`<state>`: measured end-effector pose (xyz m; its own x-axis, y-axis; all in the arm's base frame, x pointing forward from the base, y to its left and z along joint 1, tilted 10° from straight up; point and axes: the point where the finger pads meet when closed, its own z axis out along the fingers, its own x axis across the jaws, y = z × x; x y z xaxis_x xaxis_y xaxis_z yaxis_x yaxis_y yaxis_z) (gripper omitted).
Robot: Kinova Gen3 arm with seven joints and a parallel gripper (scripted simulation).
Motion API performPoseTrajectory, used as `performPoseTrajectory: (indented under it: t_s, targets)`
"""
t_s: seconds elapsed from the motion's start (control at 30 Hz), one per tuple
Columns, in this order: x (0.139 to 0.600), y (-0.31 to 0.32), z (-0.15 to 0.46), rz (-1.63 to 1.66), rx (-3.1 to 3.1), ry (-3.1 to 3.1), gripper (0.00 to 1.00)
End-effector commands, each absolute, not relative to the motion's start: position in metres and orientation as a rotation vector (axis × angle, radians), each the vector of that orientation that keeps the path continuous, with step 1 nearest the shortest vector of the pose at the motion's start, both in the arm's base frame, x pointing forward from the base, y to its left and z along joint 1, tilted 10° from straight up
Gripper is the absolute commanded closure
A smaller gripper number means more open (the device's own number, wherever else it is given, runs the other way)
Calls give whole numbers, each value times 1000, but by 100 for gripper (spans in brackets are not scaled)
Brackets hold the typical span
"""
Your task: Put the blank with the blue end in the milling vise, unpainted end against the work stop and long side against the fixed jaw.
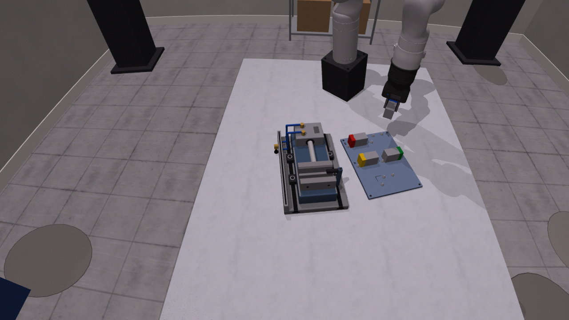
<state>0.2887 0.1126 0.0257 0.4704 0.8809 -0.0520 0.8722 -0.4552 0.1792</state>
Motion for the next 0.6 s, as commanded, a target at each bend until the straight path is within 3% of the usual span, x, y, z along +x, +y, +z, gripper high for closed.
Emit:
performPoseTrajectory:
  t_s: [0.0, 0.57]
  targets:
    - [290, 113, 27, 69, 2506, 1575, 100]
    - [290, 113, 26, 45, 2369, 1773, 100]
